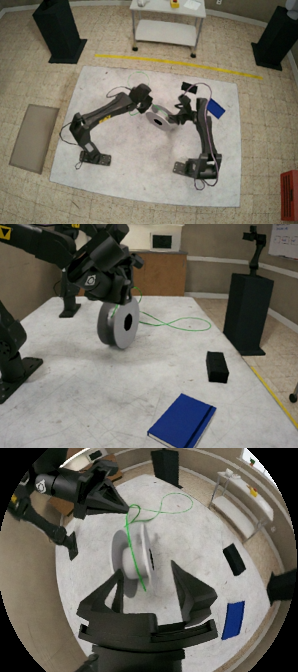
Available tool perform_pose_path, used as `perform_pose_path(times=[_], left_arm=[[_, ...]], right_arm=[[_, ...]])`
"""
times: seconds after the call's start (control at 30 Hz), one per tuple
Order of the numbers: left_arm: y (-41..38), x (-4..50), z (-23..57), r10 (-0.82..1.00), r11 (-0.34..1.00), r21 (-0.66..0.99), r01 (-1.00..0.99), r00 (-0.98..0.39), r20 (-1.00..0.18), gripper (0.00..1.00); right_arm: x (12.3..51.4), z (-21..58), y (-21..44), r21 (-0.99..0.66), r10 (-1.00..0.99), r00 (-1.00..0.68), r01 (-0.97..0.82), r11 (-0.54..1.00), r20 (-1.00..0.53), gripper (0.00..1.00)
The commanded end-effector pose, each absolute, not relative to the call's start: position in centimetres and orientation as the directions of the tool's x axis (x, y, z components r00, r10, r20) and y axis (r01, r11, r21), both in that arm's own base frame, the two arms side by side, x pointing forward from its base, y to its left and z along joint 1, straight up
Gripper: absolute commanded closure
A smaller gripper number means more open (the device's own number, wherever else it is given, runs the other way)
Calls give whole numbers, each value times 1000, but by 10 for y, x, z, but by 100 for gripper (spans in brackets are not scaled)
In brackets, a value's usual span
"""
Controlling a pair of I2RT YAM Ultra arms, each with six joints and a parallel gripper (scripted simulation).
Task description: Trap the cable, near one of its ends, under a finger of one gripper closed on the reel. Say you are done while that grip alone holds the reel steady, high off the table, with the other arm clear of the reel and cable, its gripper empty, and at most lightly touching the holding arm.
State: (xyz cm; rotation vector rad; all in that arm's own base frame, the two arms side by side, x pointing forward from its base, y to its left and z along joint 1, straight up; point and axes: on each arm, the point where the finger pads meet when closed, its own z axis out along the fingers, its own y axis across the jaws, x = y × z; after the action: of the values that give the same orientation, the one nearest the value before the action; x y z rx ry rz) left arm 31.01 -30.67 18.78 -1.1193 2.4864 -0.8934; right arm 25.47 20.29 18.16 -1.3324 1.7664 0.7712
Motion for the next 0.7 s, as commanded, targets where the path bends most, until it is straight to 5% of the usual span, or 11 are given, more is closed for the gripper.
perform_pose_path(times=[0.0,0.67], left_arm=[[-301,307,196,-753,507,-643,-574,-658,-6,100],[-309,322,192,-754,506,-646,-571,-657,-11,100]], right_arm=[[254,205,204,-37,-472,-91,-967,254,-877,25],[261,201,208,-24,-472,-101,-968,251,-876,25]])
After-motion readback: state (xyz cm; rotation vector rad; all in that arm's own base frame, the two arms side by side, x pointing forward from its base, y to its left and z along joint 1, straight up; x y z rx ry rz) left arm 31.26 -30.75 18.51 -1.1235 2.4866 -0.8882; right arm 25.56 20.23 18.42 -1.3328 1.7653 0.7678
